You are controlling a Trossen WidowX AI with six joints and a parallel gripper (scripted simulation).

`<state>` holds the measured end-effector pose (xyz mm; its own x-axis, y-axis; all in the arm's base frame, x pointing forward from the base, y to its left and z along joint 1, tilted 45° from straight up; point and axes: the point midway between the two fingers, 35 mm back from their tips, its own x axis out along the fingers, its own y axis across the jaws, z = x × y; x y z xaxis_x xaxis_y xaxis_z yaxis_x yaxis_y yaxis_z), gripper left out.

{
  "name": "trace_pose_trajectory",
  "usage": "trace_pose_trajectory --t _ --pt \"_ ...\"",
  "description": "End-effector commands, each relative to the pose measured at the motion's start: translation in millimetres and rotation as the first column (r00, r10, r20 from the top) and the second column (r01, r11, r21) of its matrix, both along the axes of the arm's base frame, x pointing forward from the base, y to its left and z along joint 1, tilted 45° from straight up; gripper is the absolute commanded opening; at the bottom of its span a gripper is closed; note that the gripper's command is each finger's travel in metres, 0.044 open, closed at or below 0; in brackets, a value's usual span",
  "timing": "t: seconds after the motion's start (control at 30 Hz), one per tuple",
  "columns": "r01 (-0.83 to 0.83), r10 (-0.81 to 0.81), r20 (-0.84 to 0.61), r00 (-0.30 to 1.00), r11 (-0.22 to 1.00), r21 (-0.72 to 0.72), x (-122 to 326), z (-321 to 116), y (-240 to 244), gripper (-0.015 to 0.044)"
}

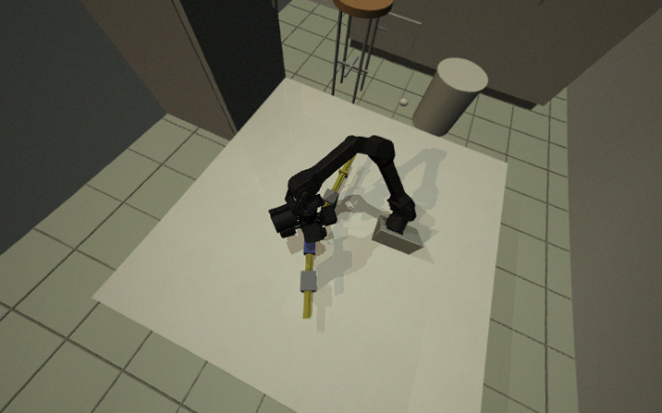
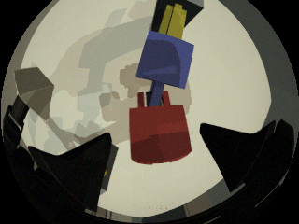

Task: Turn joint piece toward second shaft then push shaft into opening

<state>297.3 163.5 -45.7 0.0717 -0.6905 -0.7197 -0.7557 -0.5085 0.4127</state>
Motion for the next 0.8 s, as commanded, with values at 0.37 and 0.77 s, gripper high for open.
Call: trace_pose_trajectory --t 0.37,0.77 --pt "0.016 -0.016 0.001 1.000 1.000 0.002 0 -18 -16 0.0440" --pt "0.016 -0.016 0.001 1.000 1.000 0.001 1 -24 -22 0.0309"
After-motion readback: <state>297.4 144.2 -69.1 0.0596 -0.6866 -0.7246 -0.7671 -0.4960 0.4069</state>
